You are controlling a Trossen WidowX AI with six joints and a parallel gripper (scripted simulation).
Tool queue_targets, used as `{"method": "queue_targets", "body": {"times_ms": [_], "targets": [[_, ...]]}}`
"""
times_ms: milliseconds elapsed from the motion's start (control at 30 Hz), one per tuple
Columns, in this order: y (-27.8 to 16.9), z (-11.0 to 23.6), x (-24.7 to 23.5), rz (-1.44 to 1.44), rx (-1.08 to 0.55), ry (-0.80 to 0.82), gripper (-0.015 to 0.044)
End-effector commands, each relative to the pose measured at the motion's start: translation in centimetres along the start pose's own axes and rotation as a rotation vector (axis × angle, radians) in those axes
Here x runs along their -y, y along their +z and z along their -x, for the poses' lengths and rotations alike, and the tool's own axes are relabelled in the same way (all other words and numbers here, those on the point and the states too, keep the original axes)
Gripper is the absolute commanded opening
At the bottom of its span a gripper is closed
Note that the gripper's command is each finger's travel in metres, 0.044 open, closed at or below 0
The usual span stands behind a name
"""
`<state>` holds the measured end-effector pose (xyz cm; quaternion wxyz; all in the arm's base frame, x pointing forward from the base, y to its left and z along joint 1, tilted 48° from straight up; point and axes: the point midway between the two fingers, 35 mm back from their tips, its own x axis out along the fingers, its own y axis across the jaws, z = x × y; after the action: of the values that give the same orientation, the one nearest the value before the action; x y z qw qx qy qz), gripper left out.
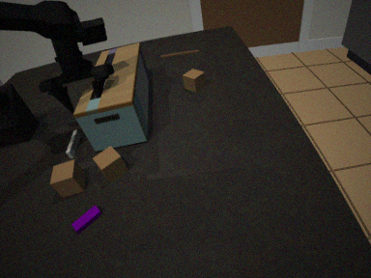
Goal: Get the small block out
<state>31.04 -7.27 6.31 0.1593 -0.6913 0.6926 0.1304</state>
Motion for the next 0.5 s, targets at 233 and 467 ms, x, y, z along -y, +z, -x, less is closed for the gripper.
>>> {"method": "queue_targets", "body": {"times_ms": [233,467], "targets": [[-1.1,-0.1,-0.1,0.002,-0.003,-0.001,0.04],[-2.5,5.4,0.0,0.001,0.003,0.002,0.04]]}}
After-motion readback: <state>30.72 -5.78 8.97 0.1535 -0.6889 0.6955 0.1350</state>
